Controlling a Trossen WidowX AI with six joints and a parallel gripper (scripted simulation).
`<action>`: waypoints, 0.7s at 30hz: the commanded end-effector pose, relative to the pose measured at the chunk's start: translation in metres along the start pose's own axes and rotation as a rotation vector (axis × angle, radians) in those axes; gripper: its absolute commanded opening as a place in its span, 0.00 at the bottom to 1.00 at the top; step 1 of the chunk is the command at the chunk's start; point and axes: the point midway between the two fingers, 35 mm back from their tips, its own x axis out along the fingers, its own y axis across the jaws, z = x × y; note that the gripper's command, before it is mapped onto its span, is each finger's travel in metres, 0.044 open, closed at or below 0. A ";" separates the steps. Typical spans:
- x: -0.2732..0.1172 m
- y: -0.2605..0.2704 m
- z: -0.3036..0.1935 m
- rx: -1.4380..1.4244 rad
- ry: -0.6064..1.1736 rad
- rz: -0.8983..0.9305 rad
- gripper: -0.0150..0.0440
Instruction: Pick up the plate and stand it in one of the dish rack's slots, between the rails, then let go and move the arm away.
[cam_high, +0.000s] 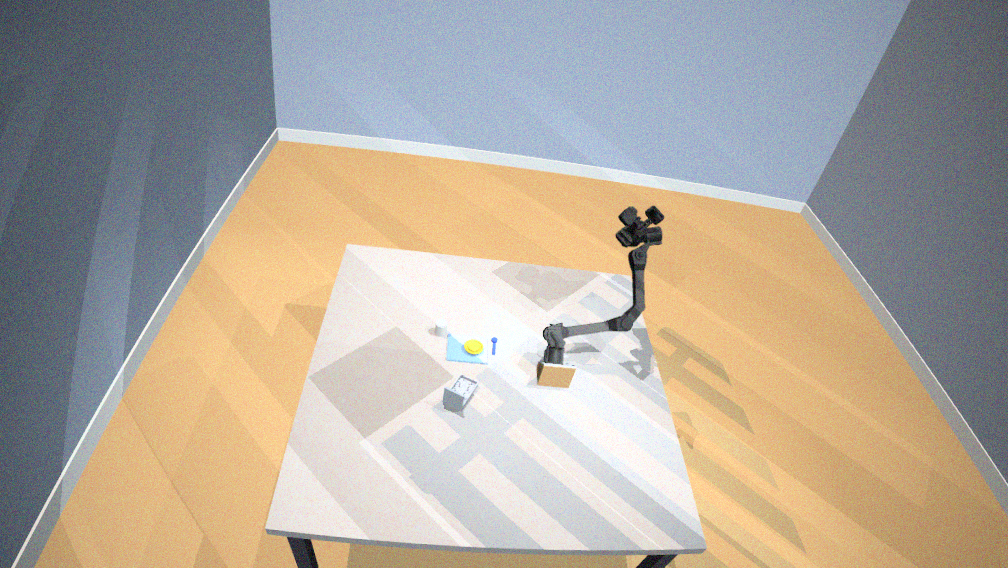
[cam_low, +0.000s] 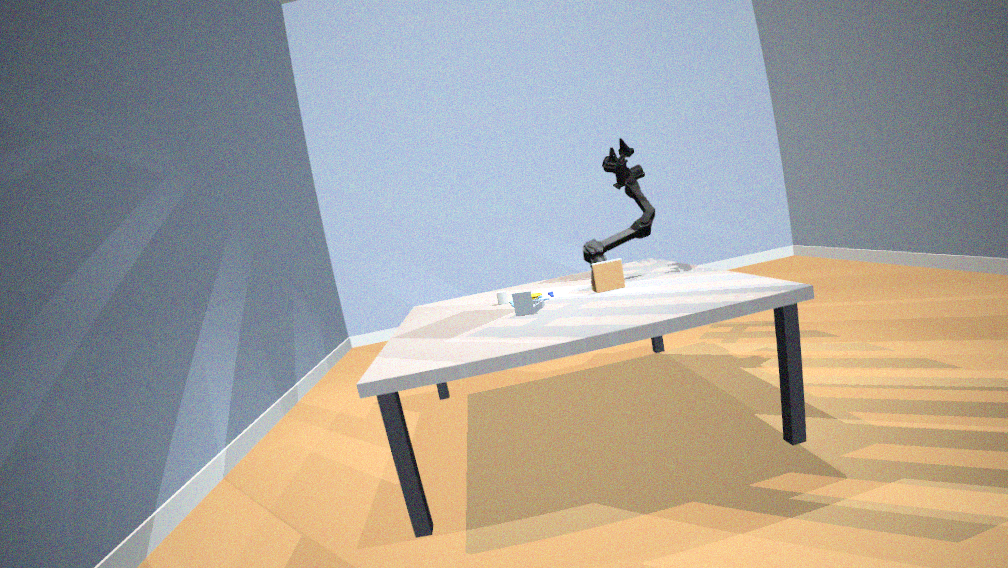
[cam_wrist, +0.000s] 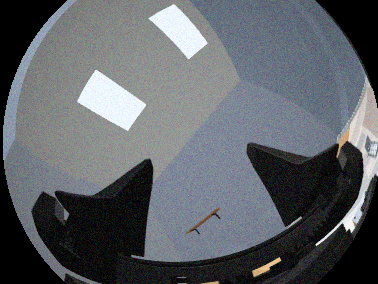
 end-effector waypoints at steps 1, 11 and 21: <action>0.000 0.000 0.001 0.000 -0.001 0.000 0.93; 0.006 -0.016 0.056 0.014 -0.128 0.009 0.93; 0.006 -0.053 0.128 0.088 -0.274 -0.017 0.93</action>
